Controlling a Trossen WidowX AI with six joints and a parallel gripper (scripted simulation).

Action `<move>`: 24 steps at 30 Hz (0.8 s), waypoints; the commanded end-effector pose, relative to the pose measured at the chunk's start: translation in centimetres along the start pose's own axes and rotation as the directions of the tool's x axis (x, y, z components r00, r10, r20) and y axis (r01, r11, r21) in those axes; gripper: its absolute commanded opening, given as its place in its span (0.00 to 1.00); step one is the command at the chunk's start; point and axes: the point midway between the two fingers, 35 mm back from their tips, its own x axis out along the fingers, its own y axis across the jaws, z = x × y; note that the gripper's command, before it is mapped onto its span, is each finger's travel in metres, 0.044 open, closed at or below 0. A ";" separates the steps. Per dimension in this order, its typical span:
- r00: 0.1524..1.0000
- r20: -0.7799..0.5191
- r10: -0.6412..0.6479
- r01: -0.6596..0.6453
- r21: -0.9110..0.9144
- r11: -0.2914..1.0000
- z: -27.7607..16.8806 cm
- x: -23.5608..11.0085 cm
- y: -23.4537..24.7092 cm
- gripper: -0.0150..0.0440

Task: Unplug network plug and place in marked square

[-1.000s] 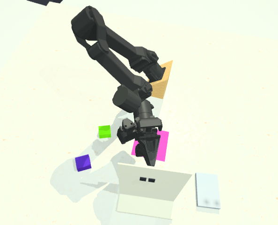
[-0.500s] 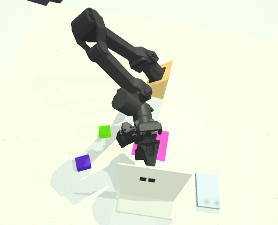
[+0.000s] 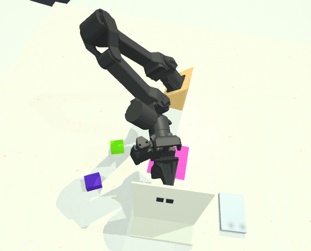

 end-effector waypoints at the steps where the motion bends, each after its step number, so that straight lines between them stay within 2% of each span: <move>1: 1.000 -0.002 0.000 0.000 -0.006 1.000 -0.1 -0.3 0.0 0.25; 24: 1.000 -0.003 -0.001 0.001 -0.005 1.000 -0.4 -1.6 0.0 0.25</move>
